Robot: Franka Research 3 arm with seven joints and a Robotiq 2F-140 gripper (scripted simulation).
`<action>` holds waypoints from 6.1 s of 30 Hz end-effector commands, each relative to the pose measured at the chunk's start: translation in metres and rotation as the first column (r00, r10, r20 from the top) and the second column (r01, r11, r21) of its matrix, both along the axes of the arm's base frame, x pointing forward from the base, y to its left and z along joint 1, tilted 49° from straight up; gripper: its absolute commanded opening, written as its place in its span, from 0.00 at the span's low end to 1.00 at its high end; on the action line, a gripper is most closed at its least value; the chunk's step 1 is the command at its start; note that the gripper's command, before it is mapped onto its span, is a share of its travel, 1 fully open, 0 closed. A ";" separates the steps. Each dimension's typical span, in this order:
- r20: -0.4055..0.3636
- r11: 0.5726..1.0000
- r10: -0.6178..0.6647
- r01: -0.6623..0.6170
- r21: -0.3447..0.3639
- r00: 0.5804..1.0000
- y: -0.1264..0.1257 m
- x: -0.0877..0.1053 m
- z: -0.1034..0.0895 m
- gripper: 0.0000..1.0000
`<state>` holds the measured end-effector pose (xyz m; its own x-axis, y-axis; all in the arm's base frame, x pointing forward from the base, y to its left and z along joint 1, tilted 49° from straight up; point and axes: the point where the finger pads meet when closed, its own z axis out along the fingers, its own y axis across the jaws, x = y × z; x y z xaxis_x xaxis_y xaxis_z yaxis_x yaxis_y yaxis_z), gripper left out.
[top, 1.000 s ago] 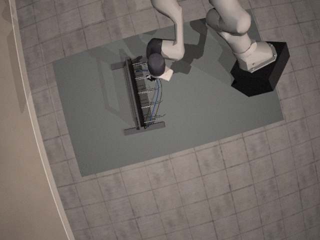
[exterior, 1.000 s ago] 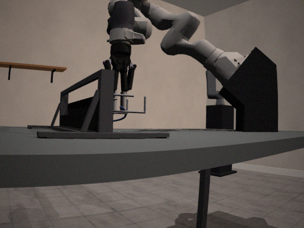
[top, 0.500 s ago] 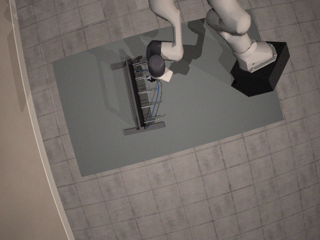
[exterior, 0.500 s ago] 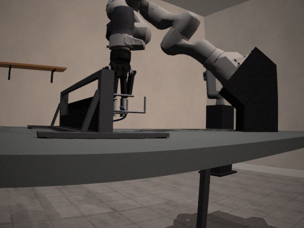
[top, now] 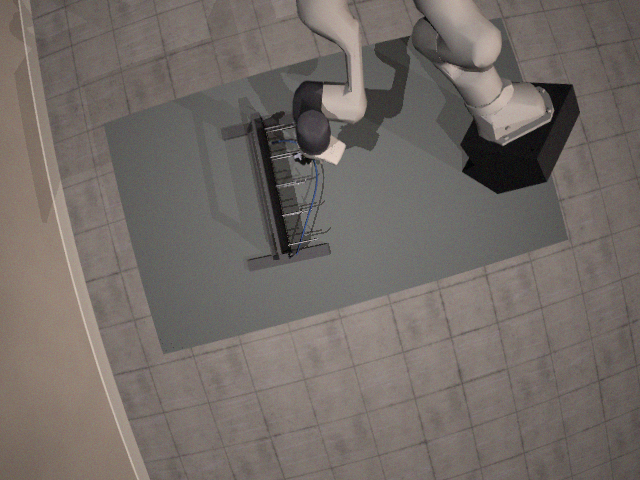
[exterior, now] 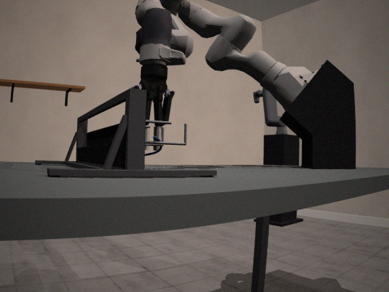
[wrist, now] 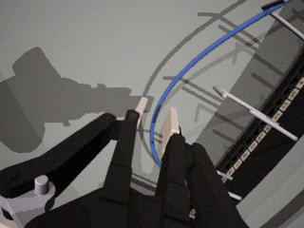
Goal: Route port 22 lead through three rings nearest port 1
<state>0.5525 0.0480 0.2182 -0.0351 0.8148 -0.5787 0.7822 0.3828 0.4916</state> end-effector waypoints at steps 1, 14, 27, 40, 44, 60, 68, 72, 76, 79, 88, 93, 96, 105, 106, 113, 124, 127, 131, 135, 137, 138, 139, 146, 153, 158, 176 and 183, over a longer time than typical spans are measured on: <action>0.005 1.000 -0.004 0.004 0.006 1.000 0.000 0.001 0.001 0.20; 0.005 1.000 -0.004 0.004 0.006 1.000 0.000 0.001 0.001 0.20; 0.005 1.000 -0.004 0.004 0.006 1.000 0.000 0.001 0.001 0.20; 0.005 1.000 -0.004 0.004 0.006 1.000 0.000 0.002 0.002 0.20; 0.005 1.000 -0.004 0.004 0.006 1.000 0.000 0.002 0.002 0.20; 0.005 1.000 -0.004 0.004 0.006 1.000 0.000 0.002 0.002 0.20; 0.005 1.000 -0.004 0.004 0.006 1.000 0.000 0.002 0.002 0.20; 0.005 1.000 -0.004 0.004 0.006 1.000 0.000 0.002 0.002 0.20; 0.005 1.000 -0.004 0.004 0.006 1.000 0.000 0.002 0.002 0.20; 0.005 1.000 -0.004 0.004 0.006 1.000 0.000 0.002 0.002 0.20; 0.005 1.000 -0.004 0.004 0.006 1.000 0.000 0.003 0.001 0.20; 0.005 1.000 -0.004 0.004 0.006 1.000 -0.001 0.003 0.001 0.20; 0.005 1.000 -0.004 0.004 0.006 1.000 -0.001 0.004 0.000 0.20; 0.005 1.000 -0.004 0.004 0.006 1.000 -0.003 0.006 -0.002 0.20; 0.005 1.000 -0.004 0.004 0.006 1.000 -0.003 0.007 -0.003 0.20; 0.005 1.000 -0.004 0.004 0.006 1.000 -0.005 0.009 -0.006 0.20; 0.005 1.000 -0.004 0.004 0.006 1.000 -0.007 0.013 -0.009 0.20; 0.005 1.000 -0.004 0.004 0.006 1.000 -0.008 0.014 -0.010 0.20; 0.005 1.000 -0.004 0.004 0.006 1.000 -0.009 0.015 -0.011 0.20; 0.005 1.000 -0.004 0.004 0.006 1.000 -0.009 0.015 -0.011 0.20; 0.005 1.000 -0.004 0.004 0.006 1.000 -0.009 0.015 -0.011 0.20; 0.005 1.000 -0.004 0.004 0.006 1.000 -0.009 0.015 -0.012 0.20; 0.005 1.000 -0.004 0.004 0.006 1.000 -0.009 0.015 -0.012 0.20; 0.005 1.000 -0.004 0.004 0.006 1.000 -0.009 0.015 -0.012 0.20; 0.005 1.000 -0.004 0.004 0.006 1.000 -0.009 0.015 -0.012 0.20; 0.005 1.000 -0.004 0.004 0.006 1.000 -0.009 0.015 -0.012 0.20; 0.005 1.000 -0.004 0.004 0.006 1.000 -0.009 0.015 -0.012 0.20; 0.005 1.000 -0.004 0.004 0.006 1.000 -0.009 0.015 -0.012 0.00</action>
